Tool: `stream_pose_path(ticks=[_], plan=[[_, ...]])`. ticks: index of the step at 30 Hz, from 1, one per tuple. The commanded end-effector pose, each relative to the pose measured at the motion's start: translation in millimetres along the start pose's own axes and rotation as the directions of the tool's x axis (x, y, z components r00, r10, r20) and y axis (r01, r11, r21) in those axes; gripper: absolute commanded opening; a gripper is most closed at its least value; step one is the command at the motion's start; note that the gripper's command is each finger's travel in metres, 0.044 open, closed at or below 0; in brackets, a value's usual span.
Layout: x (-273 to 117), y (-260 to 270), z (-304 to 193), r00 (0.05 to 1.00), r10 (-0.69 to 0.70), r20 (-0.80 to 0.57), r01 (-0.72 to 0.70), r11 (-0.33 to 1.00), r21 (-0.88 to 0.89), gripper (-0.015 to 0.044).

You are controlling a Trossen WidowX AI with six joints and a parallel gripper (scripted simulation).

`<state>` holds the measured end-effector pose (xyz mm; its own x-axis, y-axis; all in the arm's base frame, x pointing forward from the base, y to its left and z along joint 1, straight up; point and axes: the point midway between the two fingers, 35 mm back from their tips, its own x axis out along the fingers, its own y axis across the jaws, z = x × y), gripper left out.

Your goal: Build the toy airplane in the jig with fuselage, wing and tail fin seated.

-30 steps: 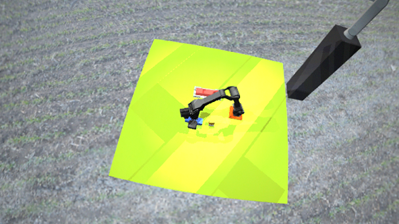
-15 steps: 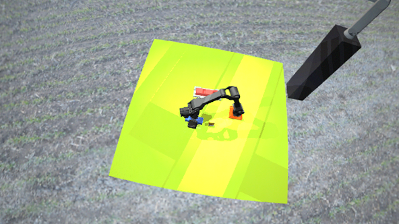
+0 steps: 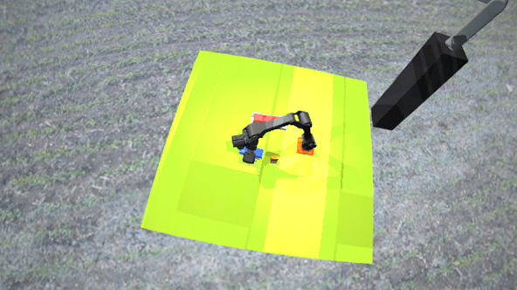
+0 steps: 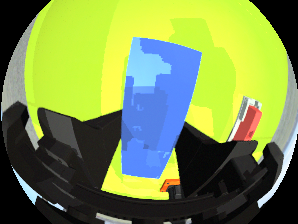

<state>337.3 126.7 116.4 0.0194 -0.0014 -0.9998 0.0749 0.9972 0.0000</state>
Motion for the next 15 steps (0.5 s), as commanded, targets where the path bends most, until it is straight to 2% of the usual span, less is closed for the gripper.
stream_pose_path(ticks=[1, 15], plan=[[-19, 1, 1, 1.0, 0.01, 0.013, -0.01, 1.0, 0.006, 0.0], [-63, -2, -5, 1.0, 0.01, 0.012, -0.01, 1.0, 0.006, 0.0]])
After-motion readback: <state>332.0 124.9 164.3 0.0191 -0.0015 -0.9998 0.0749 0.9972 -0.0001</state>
